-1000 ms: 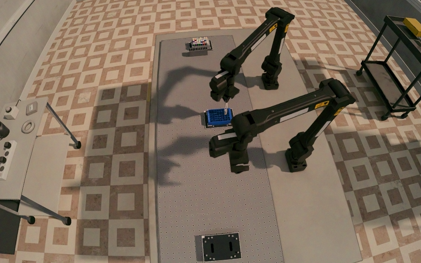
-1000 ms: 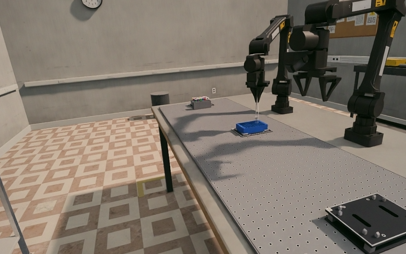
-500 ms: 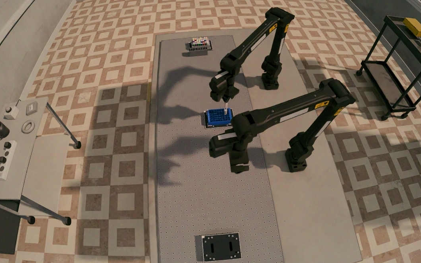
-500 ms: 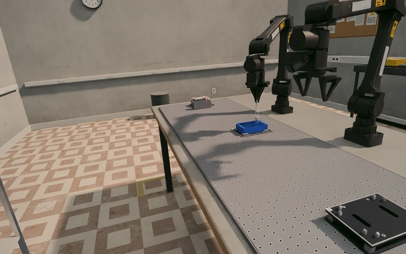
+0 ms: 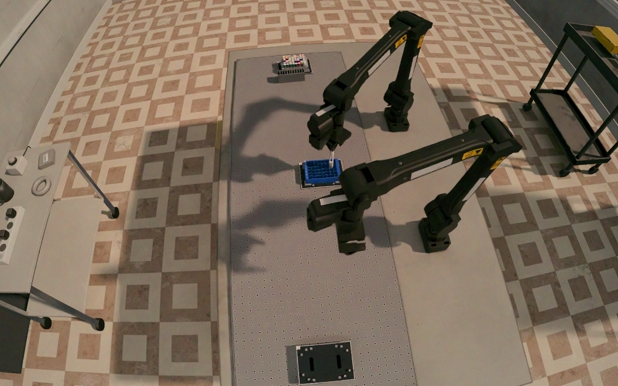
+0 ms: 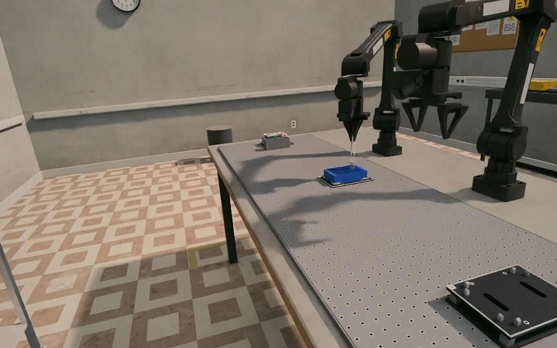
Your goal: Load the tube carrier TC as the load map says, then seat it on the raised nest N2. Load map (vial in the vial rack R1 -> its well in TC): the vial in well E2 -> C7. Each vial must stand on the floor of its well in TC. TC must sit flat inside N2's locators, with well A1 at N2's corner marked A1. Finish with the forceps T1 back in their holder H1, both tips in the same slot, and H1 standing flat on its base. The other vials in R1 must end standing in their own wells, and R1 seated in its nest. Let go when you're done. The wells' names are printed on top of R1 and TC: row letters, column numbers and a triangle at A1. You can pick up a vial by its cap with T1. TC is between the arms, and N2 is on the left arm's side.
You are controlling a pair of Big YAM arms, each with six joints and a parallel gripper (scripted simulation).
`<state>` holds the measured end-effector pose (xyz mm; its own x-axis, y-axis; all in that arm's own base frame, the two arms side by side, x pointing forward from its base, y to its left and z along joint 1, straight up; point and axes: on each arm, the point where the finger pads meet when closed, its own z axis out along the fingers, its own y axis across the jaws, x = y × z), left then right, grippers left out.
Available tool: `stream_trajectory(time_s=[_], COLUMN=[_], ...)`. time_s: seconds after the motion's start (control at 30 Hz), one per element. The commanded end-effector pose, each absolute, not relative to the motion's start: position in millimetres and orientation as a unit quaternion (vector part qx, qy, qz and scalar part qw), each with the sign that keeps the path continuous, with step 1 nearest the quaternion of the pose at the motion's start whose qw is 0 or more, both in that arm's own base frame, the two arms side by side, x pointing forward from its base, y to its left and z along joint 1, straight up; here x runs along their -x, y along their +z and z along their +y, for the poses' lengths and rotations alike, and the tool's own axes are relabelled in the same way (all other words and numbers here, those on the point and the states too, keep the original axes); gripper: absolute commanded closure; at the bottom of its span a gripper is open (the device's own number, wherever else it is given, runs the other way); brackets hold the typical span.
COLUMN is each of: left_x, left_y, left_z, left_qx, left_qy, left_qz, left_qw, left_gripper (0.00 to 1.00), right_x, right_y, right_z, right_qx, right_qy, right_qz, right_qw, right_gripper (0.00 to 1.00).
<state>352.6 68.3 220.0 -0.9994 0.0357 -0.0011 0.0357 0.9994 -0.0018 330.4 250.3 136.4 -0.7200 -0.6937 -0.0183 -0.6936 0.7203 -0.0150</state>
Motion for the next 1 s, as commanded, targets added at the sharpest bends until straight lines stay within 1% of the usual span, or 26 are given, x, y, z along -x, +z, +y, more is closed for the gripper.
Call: stream_trajectory(time_s=[0.0, 0.83, 0.97], left_x=[-361.0, -361.0, -361.0], left_y=[233.9, 233.9, 233.9], left_z=[71.1, 71.1, 71.1], left_qx=[-0.015, -0.015, -0.015], left_qy=[0.004, 0.004, 0.004], left_qz=[1.000, 1.000, 1.000], left_qw=[0.018, 0.018, 0.018], left_gripper=[0.00, 0.00, 0.00], right_x=[-334.3, -331.7, -337.1], right_y=[134.6, 128.6, 144.7], right_z=[253.6, 252.4, 256.7], right_qx=[0.375, 0.375, 0.375], right_qy=[-0.004, -0.004, -0.001], right_qz=[0.927, 0.927, 0.927], right_qw=[0.015, 0.014, 0.023], right_gripper=[0.91, 0.91, 0.91])
